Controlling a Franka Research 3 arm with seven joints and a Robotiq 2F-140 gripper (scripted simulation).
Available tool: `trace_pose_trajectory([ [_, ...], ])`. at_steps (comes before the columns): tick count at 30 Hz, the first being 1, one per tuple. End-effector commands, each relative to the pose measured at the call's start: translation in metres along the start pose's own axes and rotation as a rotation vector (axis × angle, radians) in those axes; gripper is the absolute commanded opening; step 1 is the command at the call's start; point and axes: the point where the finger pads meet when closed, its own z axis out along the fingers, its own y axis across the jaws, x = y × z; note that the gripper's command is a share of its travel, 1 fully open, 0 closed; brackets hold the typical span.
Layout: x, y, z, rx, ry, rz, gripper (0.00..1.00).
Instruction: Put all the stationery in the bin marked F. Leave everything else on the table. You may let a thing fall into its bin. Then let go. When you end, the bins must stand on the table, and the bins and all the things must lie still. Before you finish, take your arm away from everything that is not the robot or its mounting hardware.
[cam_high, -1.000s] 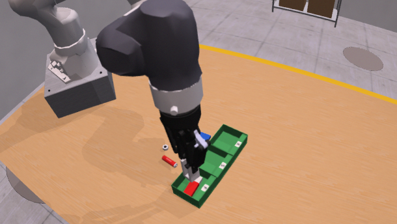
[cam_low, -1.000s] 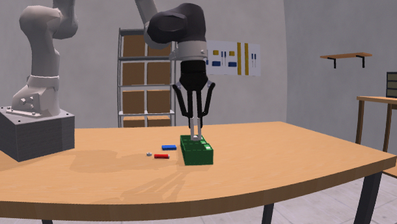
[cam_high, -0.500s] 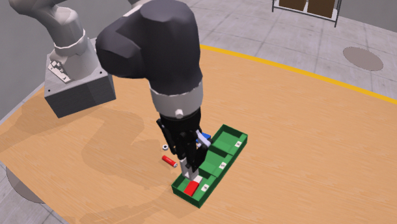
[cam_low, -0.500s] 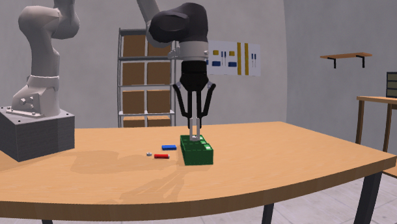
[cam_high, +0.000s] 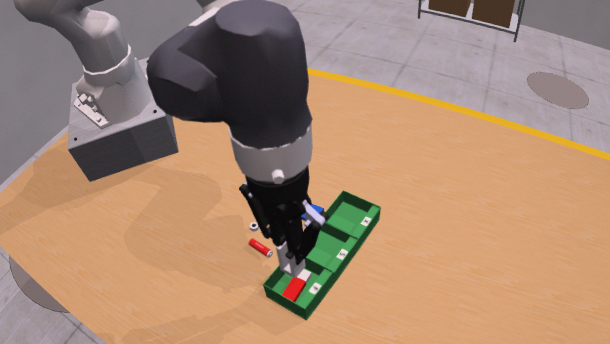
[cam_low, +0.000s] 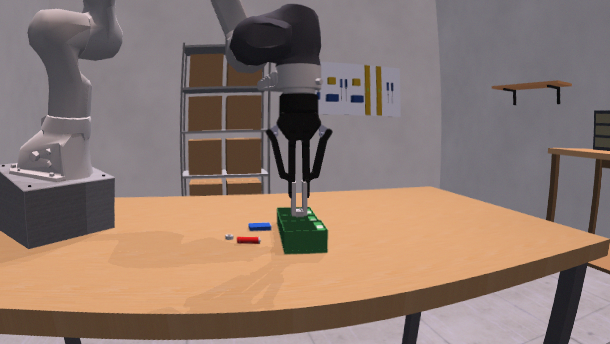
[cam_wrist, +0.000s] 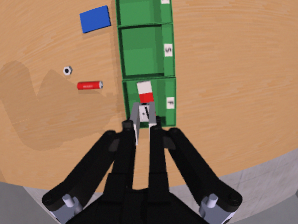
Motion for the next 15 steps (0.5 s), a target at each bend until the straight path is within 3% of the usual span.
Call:
trace_pose_trajectory([
  [1,-0.001,0.0,0.002,0.004,0.001,-0.016,0.06],
  [15,-0.001,-0.001,0.026,0.004,0.001,-0.016,0.06],
])
